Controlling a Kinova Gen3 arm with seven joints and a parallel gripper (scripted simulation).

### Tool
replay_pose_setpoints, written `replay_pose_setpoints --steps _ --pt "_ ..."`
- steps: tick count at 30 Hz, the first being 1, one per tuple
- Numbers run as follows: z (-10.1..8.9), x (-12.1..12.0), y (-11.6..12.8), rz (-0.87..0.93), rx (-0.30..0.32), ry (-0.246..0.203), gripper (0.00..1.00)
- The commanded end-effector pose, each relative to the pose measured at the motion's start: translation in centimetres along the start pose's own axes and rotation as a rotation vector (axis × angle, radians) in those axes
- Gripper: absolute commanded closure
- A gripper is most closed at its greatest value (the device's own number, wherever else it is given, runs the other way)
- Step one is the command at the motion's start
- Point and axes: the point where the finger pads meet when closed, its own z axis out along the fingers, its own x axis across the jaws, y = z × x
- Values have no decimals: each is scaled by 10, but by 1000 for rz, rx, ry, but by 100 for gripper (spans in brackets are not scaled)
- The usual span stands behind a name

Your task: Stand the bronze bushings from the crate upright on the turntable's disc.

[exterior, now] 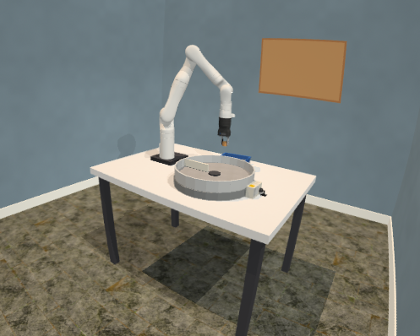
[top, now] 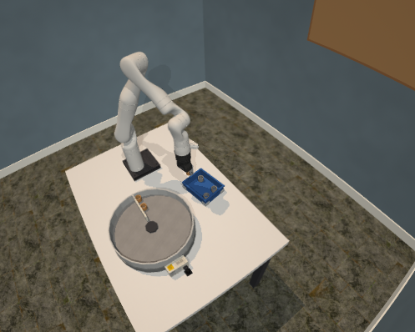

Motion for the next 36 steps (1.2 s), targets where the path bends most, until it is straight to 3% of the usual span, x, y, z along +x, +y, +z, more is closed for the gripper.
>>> replay_pose_setpoints --steps 1,16,36 --pt "-1 0 5 4 2 2 100" --pt "-1 -4 51 4 2 2 100" --pt "-1 -14 148 4 2 2 100"
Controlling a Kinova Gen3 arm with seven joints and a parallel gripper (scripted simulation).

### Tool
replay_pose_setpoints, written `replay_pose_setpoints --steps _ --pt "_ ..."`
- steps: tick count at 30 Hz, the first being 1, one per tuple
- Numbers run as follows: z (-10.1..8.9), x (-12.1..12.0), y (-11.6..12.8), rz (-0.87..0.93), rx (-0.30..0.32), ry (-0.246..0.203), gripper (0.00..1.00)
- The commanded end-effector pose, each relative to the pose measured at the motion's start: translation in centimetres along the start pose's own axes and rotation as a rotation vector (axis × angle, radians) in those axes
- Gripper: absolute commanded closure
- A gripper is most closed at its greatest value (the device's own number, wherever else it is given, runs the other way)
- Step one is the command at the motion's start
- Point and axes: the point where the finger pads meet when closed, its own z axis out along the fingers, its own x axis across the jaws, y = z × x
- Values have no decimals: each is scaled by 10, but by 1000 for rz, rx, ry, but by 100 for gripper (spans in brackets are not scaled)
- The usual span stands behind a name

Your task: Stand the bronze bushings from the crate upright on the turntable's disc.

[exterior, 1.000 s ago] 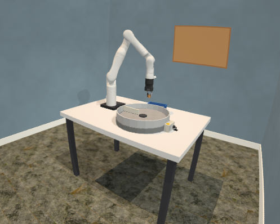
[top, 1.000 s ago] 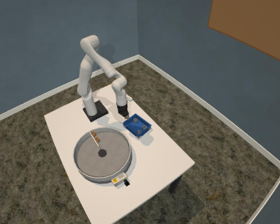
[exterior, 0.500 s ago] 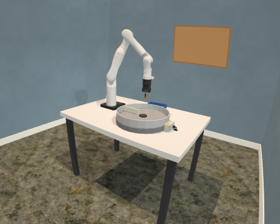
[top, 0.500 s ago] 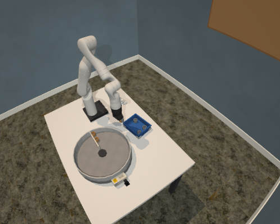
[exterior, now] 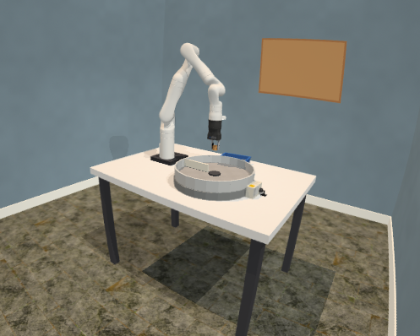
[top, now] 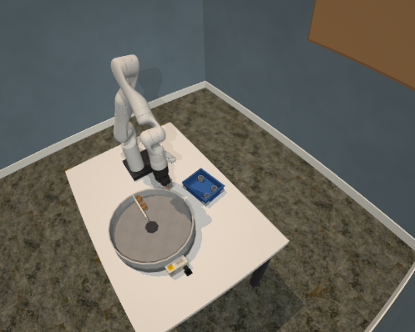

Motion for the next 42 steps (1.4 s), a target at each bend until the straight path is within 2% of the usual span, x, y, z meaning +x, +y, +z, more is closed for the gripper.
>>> replay_pose_setpoints --steps 1,12,14,29,31,42 --pt "0 -1 21 25 0 1 100" --pt "0 -9 85 25 0 1 100" --pt "0 -9 85 25 0 1 100" --pt "0 -19 167 25 0 1 100" --pt "0 -19 167 25 0 1 100" --pt "0 -24 212 25 0 1 100"
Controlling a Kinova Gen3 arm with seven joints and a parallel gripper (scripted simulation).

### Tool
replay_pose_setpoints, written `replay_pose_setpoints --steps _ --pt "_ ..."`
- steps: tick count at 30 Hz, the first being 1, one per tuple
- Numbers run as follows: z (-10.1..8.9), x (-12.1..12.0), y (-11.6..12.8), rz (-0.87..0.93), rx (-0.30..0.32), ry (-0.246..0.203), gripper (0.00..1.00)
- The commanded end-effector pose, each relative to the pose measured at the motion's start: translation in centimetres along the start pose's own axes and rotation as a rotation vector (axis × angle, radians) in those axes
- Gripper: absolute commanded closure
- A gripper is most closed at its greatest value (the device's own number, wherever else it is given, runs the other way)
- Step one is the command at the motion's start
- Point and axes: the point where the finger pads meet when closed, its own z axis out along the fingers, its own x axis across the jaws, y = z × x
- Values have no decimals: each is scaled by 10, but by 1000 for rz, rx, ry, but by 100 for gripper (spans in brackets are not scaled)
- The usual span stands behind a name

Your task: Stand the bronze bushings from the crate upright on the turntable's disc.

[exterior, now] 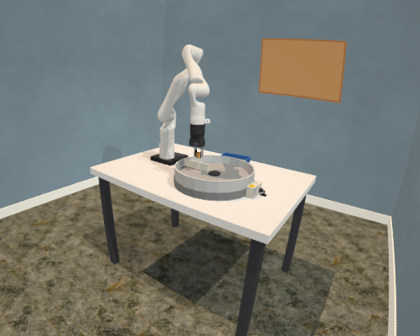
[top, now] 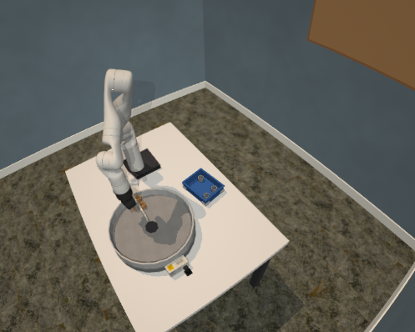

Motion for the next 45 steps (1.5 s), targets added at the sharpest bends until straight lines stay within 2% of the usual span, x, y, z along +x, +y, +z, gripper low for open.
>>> replay_pose_setpoints --steps 1,16,45 --pt "2 -4 16 21 -2 -5 100" --pt "2 -7 38 21 -2 -5 100" --pt "2 -7 40 21 -2 -5 100"
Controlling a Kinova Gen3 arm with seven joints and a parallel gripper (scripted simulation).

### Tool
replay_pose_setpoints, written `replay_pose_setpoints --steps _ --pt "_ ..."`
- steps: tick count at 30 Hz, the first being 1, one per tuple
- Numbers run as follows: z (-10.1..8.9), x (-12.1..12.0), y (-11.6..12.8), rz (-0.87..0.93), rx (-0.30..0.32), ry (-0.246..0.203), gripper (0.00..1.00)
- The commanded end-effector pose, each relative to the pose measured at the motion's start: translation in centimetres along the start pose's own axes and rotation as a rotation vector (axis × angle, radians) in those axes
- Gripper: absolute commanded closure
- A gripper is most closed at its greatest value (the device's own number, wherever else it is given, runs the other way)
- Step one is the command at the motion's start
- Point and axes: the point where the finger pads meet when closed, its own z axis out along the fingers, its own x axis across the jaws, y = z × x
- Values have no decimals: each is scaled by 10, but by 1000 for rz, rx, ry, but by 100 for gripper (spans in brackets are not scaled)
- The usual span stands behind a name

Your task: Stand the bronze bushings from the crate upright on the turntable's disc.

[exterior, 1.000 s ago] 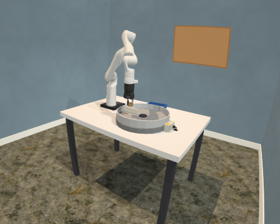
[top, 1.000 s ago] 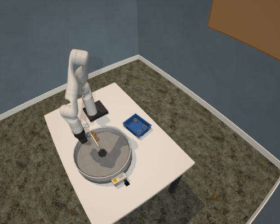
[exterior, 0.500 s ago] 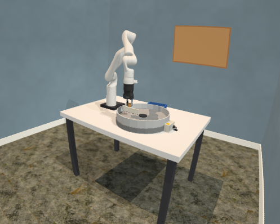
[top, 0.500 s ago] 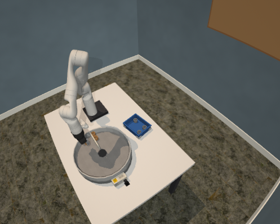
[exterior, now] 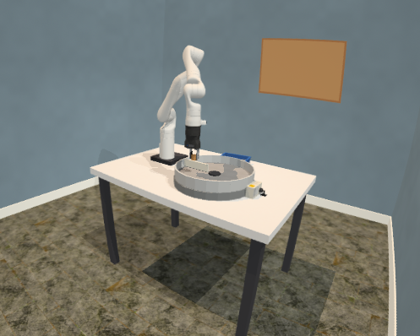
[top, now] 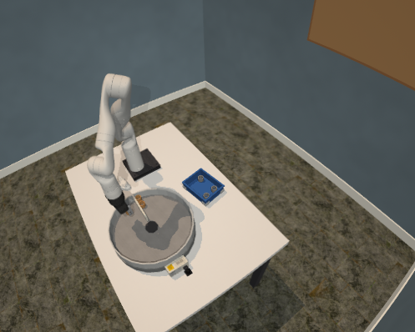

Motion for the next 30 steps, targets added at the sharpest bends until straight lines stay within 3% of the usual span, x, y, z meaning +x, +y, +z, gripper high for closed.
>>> replay_pose_setpoints --steps 1,16,22,30 --pt "-1 0 0 0 -1 2 100" --pt "0 0 0 0 -1 2 100" --pt "23 0 1 0 -1 2 100" --pt "25 0 1 0 -1 2 100"
